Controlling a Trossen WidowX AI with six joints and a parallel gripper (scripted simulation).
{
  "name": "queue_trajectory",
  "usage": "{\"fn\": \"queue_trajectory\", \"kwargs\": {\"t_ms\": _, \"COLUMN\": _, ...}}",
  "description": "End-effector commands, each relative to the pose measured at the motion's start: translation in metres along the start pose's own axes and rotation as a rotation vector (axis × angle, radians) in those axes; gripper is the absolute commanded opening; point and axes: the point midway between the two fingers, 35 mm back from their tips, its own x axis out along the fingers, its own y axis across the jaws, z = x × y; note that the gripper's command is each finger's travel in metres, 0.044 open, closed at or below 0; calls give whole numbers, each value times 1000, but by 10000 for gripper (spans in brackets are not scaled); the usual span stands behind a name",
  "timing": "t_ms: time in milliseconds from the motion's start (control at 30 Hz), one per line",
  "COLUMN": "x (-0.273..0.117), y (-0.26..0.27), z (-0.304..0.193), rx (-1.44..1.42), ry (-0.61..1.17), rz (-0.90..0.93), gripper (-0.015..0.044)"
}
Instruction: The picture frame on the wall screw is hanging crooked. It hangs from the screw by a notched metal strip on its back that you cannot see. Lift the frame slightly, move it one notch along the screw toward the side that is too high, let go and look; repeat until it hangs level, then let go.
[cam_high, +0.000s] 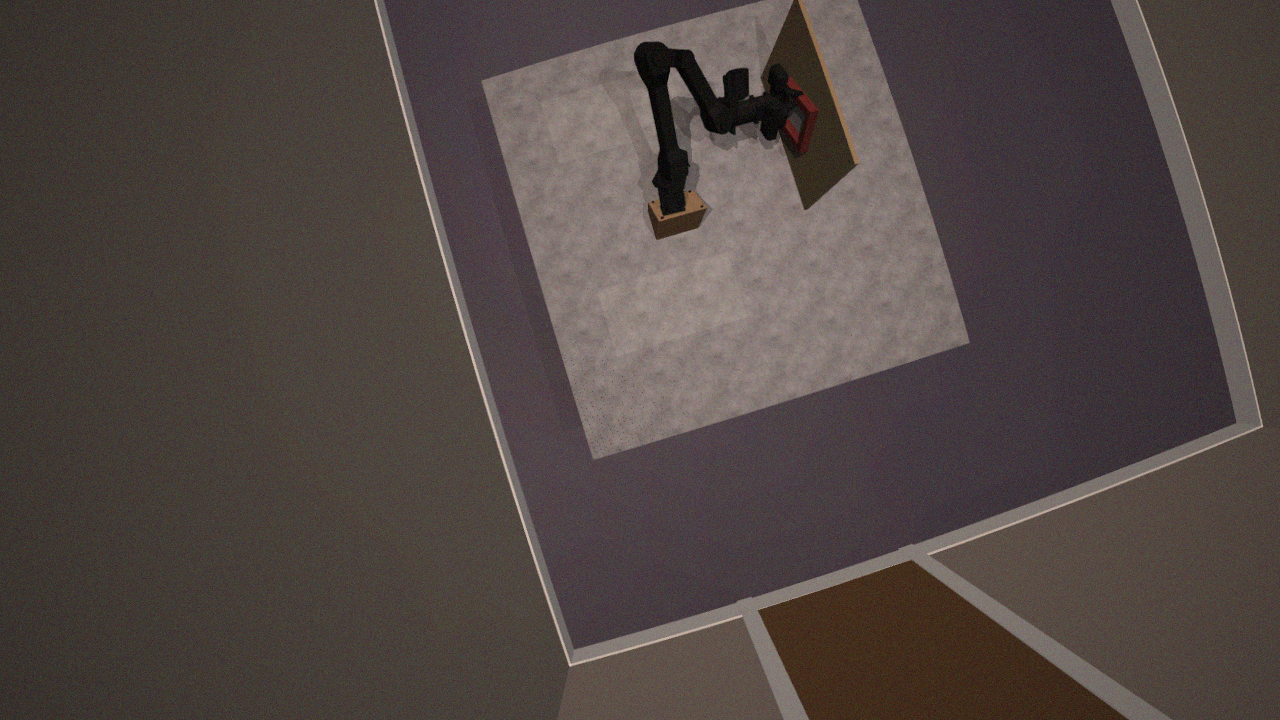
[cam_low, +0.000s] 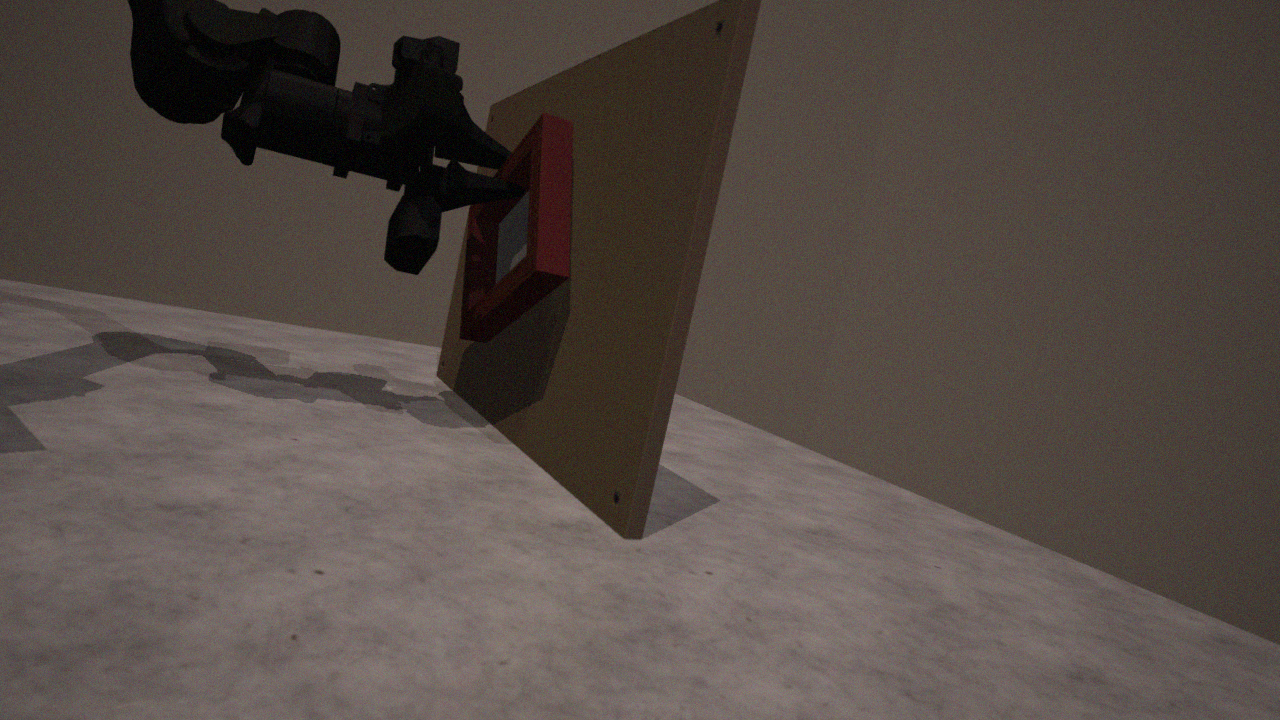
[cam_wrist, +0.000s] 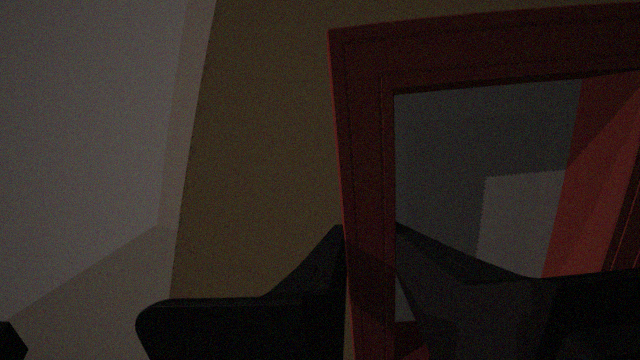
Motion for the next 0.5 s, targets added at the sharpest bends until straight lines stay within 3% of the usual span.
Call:
{"fn": "queue_trajectory", "kwargs": {"t_ms": 0, "x": 0, "y": 3, "z": 0, "rx": 3, "ry": -1, "rz": 6, "gripper": 0}}
{"fn": "queue_trajectory", "kwargs": {"t_ms": 467, "x": 0, "y": 4, "z": 0, "rx": 3, "ry": -1, "rz": 6, "gripper": 0}}
